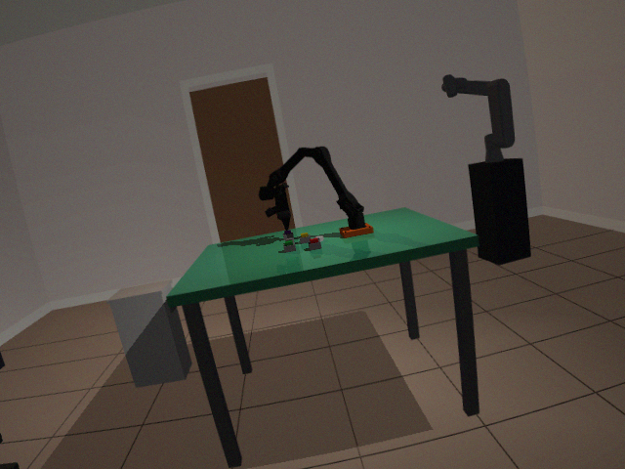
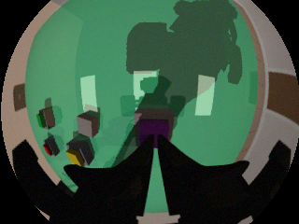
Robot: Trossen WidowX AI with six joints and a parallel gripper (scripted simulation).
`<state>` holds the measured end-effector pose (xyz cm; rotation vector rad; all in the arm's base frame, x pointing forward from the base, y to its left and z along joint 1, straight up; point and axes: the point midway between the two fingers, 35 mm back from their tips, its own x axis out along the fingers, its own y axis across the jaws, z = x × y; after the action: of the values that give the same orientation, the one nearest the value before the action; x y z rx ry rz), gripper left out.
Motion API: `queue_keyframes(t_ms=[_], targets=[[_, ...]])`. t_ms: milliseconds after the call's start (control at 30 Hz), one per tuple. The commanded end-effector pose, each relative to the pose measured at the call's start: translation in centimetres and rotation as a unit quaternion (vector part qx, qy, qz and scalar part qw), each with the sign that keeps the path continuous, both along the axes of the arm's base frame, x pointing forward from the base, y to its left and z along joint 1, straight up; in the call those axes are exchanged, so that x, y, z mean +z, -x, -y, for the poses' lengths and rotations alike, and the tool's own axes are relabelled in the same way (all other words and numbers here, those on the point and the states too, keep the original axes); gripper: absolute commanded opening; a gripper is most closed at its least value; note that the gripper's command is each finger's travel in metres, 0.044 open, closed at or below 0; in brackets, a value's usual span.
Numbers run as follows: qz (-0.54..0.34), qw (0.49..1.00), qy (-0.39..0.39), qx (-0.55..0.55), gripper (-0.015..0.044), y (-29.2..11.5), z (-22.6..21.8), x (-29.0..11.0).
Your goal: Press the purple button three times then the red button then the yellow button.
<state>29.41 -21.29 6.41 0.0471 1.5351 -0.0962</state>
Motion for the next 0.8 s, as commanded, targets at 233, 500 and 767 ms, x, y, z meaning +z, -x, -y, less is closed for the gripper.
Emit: queue_keyframes(t_ms=[233,500,767], targets=[[-0.002,1.000,-0.004,-0.002,0.0020,0.10,-0.12,-1.12],[-0.002,1.000,-0.004,-0.002,0.0020,0.10,-0.12,-1.12],[-0.002,1.000,-0.004,-0.002,0.0020,0.10,-0.12,-1.12]])
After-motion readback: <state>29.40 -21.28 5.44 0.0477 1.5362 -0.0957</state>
